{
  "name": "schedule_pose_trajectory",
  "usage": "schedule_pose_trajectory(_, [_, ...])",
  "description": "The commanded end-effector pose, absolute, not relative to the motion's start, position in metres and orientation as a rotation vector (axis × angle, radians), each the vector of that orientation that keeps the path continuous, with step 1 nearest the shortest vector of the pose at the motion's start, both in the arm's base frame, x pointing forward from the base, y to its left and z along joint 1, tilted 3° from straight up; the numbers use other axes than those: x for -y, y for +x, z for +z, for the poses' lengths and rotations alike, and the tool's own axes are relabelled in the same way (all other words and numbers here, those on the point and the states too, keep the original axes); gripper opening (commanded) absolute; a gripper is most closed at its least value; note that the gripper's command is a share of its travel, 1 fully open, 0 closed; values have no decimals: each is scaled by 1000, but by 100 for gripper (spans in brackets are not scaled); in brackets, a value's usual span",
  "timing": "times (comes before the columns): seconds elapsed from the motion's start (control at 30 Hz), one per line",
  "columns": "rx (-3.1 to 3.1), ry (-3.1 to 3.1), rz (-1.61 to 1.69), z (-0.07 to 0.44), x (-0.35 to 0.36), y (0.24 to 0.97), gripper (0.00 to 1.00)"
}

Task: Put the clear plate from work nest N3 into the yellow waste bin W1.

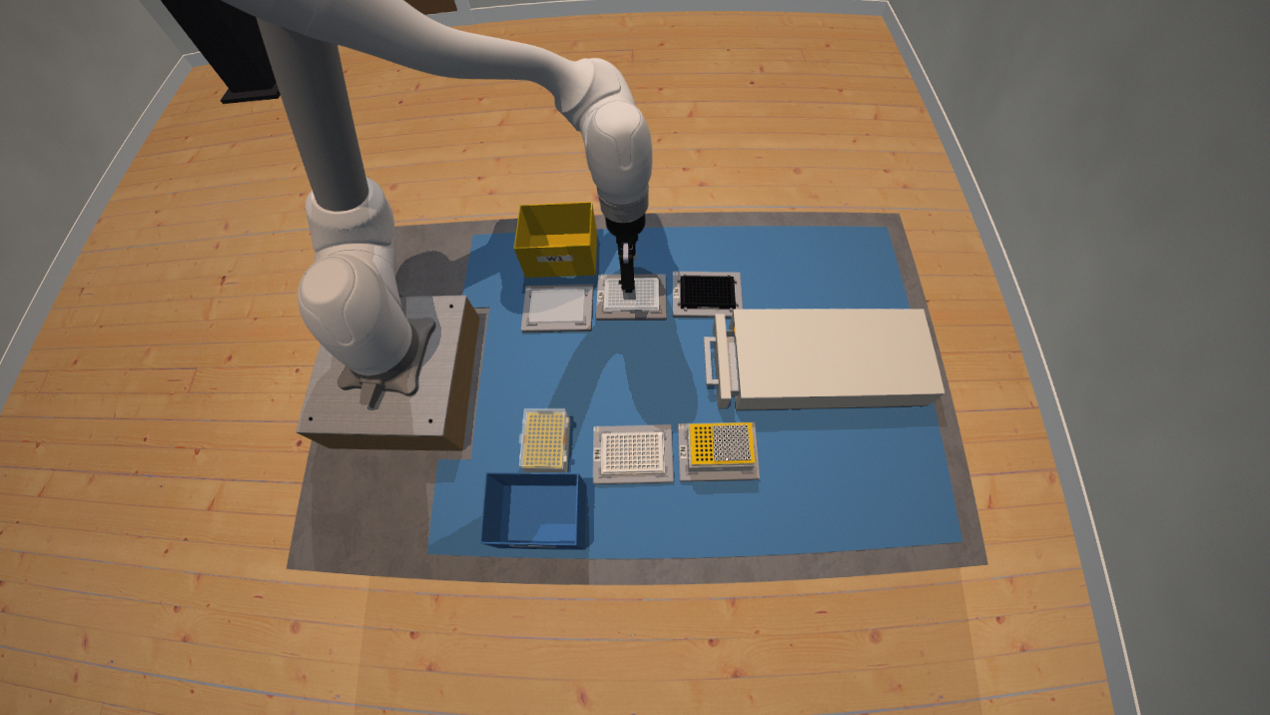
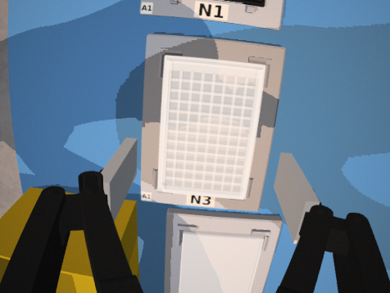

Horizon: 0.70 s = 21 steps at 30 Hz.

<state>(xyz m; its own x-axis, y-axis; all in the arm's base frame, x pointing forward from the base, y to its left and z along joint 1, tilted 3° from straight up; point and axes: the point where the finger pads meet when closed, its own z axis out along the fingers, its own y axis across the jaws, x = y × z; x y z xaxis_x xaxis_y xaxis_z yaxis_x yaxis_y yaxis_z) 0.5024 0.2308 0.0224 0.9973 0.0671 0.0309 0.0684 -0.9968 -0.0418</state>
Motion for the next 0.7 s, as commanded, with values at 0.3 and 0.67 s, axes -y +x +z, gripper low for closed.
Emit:
schedule_pose_trajectory(0.3, [105, -3096, -46, 6, -232, 503, 70])
schedule_pose_trajectory(0.67, [105, -3096, -46, -6, -232, 503, 70])
